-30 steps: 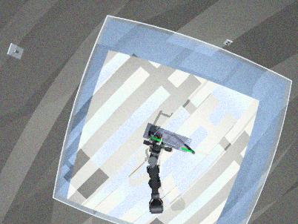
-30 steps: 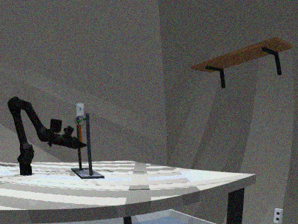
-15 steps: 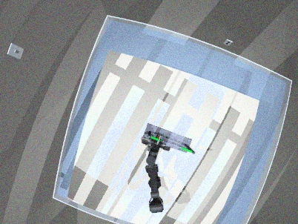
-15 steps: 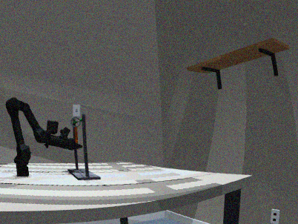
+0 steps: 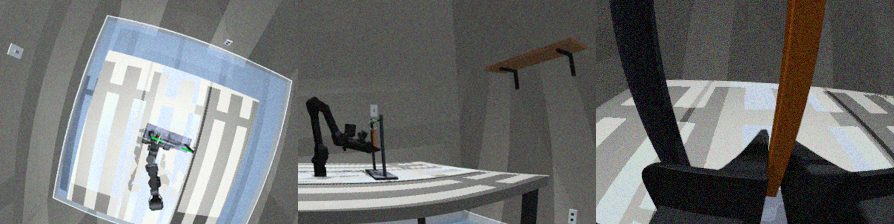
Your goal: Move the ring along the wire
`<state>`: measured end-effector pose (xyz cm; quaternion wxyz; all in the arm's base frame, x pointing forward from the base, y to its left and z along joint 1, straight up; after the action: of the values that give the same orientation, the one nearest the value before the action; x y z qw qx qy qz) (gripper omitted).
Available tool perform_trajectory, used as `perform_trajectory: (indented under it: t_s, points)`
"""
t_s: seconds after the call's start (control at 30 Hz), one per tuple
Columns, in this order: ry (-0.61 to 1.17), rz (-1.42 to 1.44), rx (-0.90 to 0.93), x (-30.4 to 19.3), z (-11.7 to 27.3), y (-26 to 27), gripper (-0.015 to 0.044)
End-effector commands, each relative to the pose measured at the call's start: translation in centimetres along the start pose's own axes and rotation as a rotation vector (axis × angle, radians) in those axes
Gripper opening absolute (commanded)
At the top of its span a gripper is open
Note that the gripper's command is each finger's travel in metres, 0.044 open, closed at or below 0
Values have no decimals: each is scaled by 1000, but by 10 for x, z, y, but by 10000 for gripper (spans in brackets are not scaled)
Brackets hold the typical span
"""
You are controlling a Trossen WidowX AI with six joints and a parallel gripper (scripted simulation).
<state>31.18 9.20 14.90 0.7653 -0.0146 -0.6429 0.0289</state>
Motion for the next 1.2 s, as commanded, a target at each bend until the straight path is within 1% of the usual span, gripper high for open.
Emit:
perform_trajectory:
  t_s: [0.0,0.53,0.93,1.17]
  points:
    - [3,-3,-6,-2,0,-1,-150]
    - [3,-3,-6,-2,0,-1,-150]
    - [3,1,-1,-1,1,0,160]
    - [5,0,-2,0,15,1,160]
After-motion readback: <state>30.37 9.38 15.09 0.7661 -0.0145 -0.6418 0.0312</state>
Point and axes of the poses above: the point midway between the two fingers, 35 mm back from their tips, its own z axis back along the fingers, its own y axis across the jaws, x = y × z, the point moved 3 cm from there along z, back along the fingers, and after that the axes turned 4 degrees about z, right-handed, at the moved point
